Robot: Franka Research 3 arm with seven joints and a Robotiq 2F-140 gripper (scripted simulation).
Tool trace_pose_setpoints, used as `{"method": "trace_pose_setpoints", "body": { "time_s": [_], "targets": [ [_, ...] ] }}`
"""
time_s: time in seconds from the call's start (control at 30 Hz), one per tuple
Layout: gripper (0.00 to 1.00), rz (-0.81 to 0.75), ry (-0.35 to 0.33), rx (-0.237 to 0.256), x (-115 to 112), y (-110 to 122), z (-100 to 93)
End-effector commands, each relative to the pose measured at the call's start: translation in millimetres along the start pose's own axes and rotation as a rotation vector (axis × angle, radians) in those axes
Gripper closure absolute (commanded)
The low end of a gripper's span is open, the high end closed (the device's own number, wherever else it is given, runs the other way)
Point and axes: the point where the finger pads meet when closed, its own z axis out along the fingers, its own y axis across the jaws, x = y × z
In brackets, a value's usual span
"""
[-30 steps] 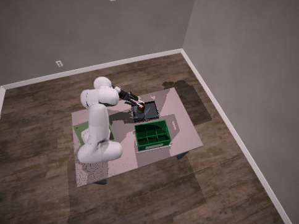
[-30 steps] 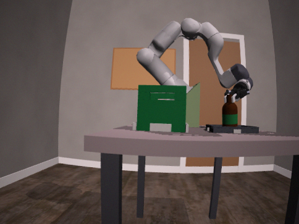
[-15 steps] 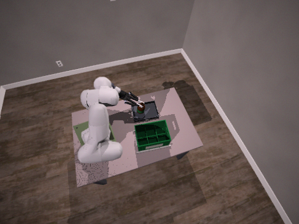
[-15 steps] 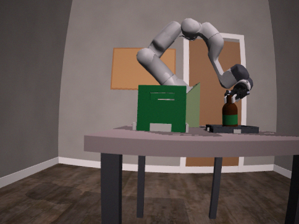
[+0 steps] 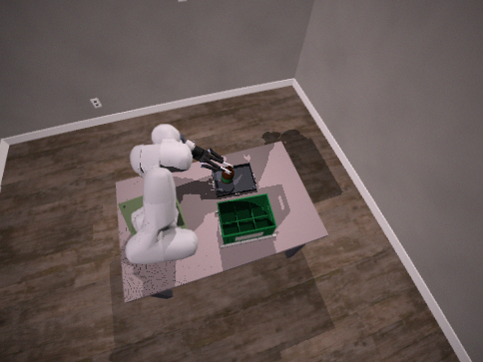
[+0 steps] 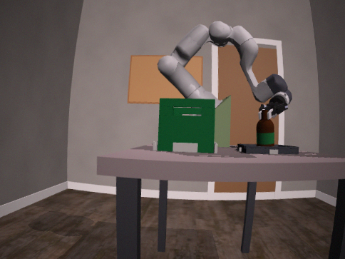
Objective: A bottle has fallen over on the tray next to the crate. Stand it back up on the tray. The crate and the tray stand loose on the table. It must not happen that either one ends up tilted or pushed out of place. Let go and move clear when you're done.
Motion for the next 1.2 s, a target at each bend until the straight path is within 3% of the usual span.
{"method": "trace_pose_setpoints", "body": {
  "time_s": [0.0,0.6,0.63,1.17],
  "targets": [
    [1.0,0.007,-0.001,0.002,-1.7,0.7,0.6],
    [1.0,0.007,-0.001,0.002,-1.7,0.7,0.6],
    [0.0,0.007,-0.001,0.002,-1.7,0.7,0.6],
    [0.0,0.007,-0.001,0.002,-1.7,0.7,0.6]
  ]
}}
